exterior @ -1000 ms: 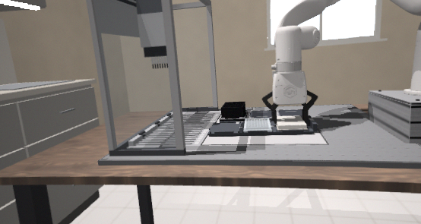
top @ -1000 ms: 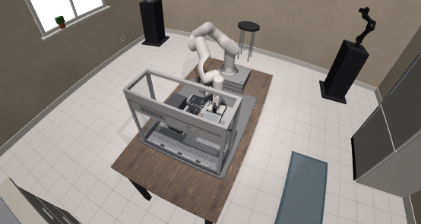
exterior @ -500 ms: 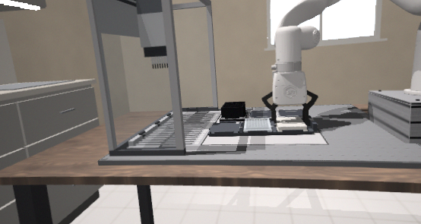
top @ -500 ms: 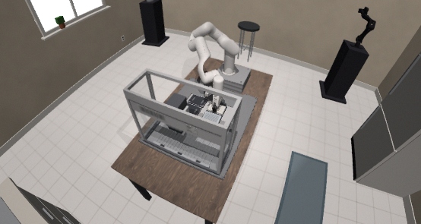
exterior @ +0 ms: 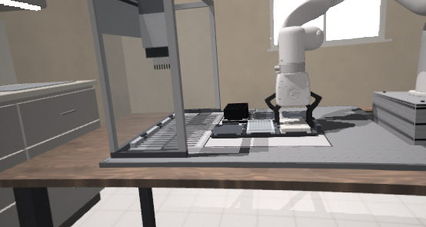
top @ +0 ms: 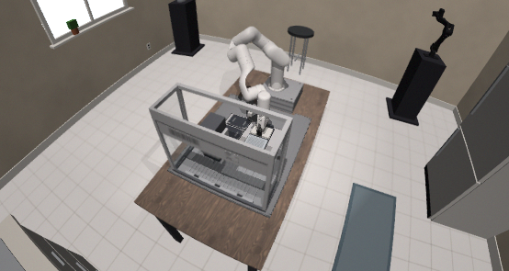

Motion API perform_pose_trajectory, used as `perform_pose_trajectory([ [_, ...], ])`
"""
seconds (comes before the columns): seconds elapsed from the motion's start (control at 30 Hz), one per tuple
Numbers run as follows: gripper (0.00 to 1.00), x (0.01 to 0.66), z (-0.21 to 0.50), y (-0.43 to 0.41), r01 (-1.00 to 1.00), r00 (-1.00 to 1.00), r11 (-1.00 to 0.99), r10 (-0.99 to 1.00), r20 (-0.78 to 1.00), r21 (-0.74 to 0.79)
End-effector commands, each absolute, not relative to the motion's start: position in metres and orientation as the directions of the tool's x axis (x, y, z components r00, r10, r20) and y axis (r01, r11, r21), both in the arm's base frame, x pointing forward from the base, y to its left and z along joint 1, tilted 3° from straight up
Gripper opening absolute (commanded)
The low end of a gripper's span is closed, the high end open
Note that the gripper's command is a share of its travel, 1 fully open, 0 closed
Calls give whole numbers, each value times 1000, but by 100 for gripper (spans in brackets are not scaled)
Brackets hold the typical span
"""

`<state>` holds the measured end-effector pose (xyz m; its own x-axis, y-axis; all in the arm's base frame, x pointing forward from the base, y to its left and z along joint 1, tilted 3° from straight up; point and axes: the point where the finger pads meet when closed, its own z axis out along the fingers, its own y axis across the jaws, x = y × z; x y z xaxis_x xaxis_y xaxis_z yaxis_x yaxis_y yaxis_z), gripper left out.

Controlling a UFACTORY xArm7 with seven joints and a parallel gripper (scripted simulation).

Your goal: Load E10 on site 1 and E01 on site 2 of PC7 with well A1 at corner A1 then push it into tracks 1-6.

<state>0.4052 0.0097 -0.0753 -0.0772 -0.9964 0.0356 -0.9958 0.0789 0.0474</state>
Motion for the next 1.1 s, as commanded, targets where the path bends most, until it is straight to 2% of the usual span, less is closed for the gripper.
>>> perform_pose_trajectory([
  [0.0, 100, 406, -74, 10, -996, -77, 78, -996, 35, 45],
  [1.07, 100, 408, -38, 11, -996, -77, 78, -996, 35, 45],
])
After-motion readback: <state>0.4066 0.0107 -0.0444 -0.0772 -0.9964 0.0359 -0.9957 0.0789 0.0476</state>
